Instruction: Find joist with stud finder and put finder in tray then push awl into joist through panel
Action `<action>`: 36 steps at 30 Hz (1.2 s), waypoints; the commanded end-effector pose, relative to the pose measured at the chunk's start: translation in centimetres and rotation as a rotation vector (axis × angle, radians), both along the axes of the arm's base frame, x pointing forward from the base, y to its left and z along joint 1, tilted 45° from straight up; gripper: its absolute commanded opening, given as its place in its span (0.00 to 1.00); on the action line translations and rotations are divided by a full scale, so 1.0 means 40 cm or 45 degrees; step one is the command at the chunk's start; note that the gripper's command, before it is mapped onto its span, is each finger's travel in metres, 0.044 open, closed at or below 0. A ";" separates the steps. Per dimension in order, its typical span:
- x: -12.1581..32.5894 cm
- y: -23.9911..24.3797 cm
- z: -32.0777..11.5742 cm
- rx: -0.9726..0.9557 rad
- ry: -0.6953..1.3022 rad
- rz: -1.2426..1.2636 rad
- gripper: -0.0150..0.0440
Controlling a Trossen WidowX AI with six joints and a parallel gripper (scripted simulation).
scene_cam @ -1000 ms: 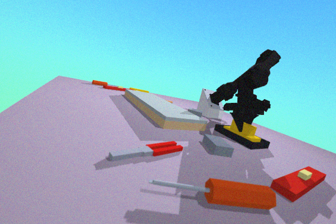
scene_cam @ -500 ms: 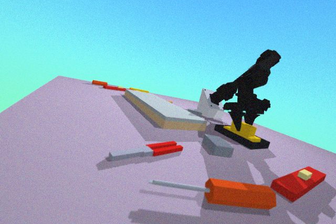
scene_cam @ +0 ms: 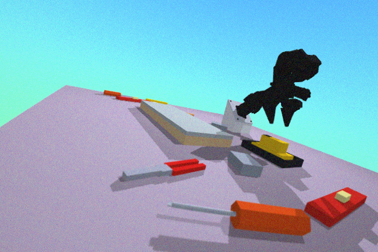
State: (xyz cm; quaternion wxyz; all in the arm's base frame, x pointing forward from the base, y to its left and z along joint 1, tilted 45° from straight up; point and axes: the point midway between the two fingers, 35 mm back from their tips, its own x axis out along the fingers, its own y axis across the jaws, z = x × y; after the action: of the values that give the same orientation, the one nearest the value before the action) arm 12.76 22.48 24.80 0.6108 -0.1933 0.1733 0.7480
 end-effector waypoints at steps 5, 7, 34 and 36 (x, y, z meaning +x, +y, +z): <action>0.187 -0.067 -0.157 -0.288 0.109 -0.278 1.00; 0.244 -0.101 -0.200 -0.344 0.154 -0.356 1.00; 0.287 -0.830 -0.922 -0.744 1.169 -1.113 1.00; 0.245 -0.854 -0.964 -0.734 1.245 -1.132 1.00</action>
State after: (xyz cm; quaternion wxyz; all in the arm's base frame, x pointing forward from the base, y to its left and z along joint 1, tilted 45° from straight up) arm 25.56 -9.75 -10.69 0.6509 0.0556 0.6611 0.3691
